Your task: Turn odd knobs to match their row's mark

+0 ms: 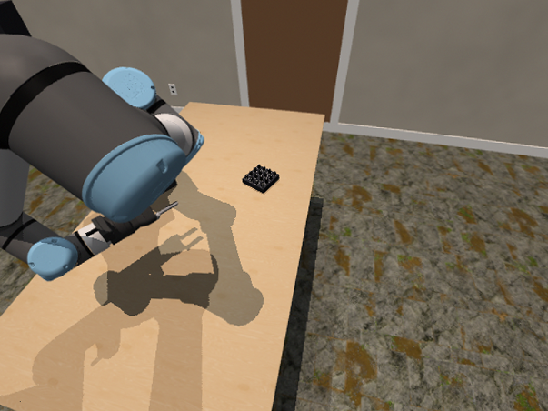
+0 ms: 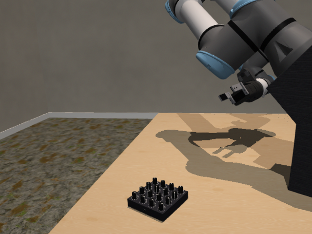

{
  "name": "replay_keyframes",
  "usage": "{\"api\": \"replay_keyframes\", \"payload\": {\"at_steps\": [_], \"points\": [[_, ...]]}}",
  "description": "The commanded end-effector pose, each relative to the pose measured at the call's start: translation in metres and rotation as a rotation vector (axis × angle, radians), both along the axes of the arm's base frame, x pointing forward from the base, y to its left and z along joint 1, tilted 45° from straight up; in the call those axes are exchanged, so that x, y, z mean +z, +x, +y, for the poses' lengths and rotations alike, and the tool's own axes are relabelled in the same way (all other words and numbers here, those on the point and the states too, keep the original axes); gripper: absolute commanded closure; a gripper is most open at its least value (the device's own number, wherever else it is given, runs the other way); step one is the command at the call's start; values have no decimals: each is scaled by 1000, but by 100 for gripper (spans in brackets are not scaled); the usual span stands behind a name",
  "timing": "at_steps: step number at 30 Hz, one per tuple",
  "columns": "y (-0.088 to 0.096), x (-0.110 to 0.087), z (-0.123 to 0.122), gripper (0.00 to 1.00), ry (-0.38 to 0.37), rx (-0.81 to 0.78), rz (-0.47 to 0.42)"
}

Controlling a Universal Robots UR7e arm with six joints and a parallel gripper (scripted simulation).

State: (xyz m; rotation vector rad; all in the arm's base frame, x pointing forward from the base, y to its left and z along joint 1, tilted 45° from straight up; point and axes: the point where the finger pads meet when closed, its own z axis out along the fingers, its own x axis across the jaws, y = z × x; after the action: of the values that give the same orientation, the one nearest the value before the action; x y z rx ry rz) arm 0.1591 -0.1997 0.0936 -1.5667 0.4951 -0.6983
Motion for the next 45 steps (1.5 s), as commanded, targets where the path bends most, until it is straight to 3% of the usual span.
{"api": "replay_keyframes", "payload": {"at_steps": [1, 8, 10, 25, 27, 42, 45], "points": [[8, -5, 8, 0, -69, 90, 21], [21, -12, 19, 0, -184, 238, 44], [21, -12, 19, 0, -184, 238, 44], [51, -23, 38, 0, -468, 587, 54], [51, -23, 38, 0, -468, 587, 54], [91, -21, 54, 0, -775, 932, -2], [95, -20, 55, 0, -803, 962, -10]]}}
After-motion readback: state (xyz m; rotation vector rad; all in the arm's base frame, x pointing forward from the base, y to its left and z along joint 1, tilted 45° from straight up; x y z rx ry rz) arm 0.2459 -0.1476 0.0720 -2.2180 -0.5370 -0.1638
